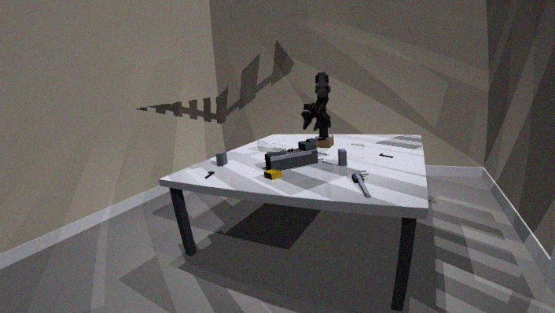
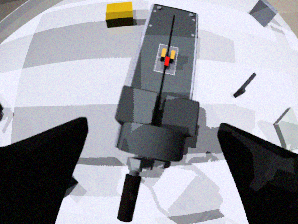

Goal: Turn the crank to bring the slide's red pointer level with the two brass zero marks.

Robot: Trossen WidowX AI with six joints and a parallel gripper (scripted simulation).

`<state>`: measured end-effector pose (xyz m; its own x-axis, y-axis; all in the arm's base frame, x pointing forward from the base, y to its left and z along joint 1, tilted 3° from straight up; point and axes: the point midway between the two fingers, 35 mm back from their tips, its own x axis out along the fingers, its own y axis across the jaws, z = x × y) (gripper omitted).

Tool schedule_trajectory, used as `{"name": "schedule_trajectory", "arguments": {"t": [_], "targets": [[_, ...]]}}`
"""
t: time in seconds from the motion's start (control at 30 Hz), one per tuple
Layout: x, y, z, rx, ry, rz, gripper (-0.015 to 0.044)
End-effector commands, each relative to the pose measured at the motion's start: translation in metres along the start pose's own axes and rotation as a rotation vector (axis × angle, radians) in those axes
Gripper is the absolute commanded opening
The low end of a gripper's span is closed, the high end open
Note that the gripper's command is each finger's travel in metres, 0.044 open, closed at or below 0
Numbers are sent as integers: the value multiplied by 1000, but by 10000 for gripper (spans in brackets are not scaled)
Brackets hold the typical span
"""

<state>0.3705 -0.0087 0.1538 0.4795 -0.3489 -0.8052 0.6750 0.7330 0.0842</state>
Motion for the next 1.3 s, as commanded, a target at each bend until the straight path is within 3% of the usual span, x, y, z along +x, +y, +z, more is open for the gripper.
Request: {"name": "schedule_trajectory", "arguments": {"t": [0.0, 0.57, 0.93, 1.27], "targets": [[8, -9, 18, -43, 4, 72, 440], [32, -56, 81, -346, -133, 330, 440], [79, -57, 49, -349, -136, 333, 440], [79, -57, 49, -349, -136, 333, 440]]}}
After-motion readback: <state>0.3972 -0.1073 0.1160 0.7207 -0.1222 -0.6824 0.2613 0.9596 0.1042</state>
